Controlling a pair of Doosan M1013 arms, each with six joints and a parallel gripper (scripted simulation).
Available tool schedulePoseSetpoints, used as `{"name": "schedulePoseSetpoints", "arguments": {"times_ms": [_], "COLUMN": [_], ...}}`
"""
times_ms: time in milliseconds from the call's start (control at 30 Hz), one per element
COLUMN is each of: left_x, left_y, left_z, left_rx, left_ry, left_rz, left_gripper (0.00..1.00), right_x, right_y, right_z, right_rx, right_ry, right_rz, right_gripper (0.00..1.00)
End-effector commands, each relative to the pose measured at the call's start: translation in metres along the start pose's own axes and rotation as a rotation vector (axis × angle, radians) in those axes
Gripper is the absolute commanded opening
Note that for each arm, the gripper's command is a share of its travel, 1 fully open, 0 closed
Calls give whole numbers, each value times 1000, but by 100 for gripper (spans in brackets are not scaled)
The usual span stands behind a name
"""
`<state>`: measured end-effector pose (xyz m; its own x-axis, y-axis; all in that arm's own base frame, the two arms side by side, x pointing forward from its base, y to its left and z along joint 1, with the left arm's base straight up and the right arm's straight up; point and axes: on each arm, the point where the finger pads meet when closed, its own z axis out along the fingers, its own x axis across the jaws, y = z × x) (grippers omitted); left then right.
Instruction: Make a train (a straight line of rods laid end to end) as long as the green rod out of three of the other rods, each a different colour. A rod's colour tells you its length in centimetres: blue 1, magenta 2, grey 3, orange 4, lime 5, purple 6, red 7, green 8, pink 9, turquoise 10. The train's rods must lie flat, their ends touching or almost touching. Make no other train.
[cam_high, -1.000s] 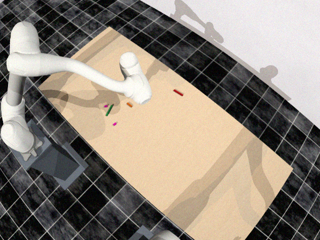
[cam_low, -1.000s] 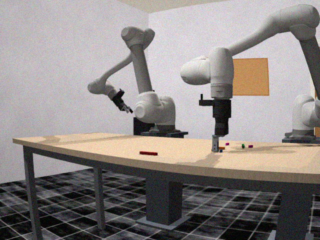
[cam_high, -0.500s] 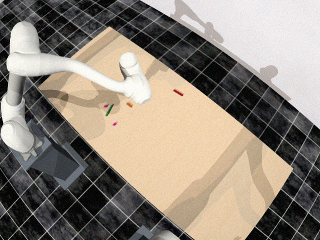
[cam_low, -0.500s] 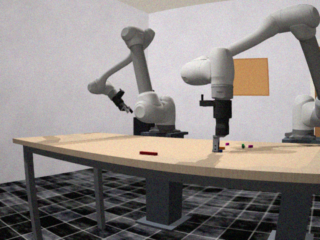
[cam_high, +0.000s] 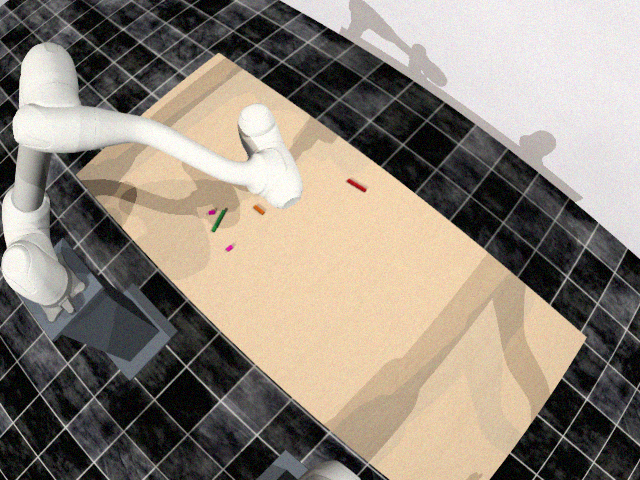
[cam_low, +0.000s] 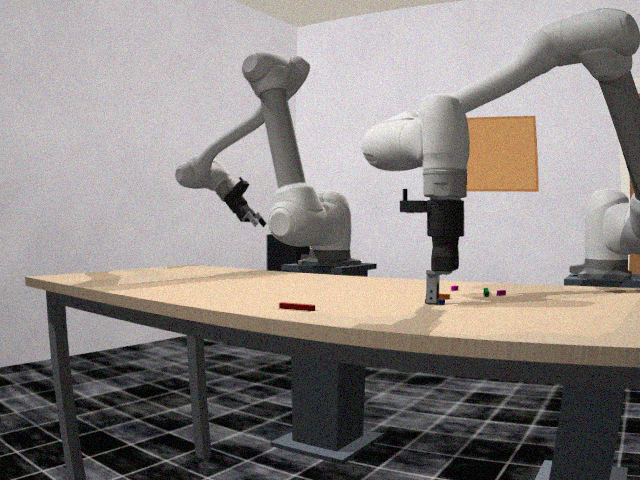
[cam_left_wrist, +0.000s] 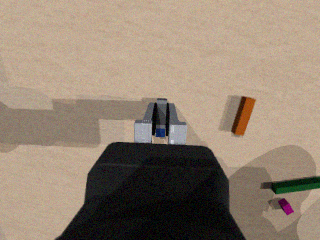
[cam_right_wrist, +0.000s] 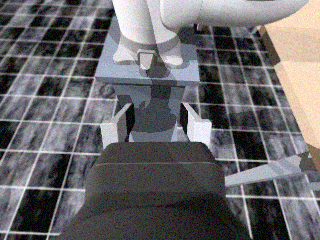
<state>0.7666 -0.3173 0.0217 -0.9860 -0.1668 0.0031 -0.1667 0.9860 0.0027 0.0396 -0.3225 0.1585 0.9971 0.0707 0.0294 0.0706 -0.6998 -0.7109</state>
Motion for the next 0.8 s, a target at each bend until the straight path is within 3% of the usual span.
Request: {"name": "schedulePoseSetpoints", "arguments": {"times_ms": [0, 333, 367, 433, 467, 533, 667, 767], "left_x": [-2, -2, -2, -2, -2, -2, -2, -2], "left_y": [1, 1, 1, 1, 1, 1, 1, 1], "left_z": [-1, -1, -1, -1, -1, -1, -1, -1], "left_rx": [6, 6, 6, 6, 6, 6, 6, 6], "left_ry": [-6, -6, -6, -6, -6, -6, -6, -6], "left_rz": [-1, -1, -1, -1, -1, -1, -1, -1], "left_gripper": [24, 24, 30, 30, 36, 36, 48, 48], "right_x": [2, 2, 2, 2, 2, 2, 2, 2], "right_y": [0, 0, 0, 0, 0, 0, 0, 0], "right_z": [0, 0, 0, 0, 0, 0, 0, 0], "right_rx": [-7, -7, -7, -7, -7, -7, -7, -7], "right_ry": [11, 11, 11, 11, 11, 11, 11, 11], "right_rz": [-1, -1, -1, -1, -1, -1, -1, -1], "right_gripper": [100, 100, 100, 100, 100, 100, 100, 100]}}
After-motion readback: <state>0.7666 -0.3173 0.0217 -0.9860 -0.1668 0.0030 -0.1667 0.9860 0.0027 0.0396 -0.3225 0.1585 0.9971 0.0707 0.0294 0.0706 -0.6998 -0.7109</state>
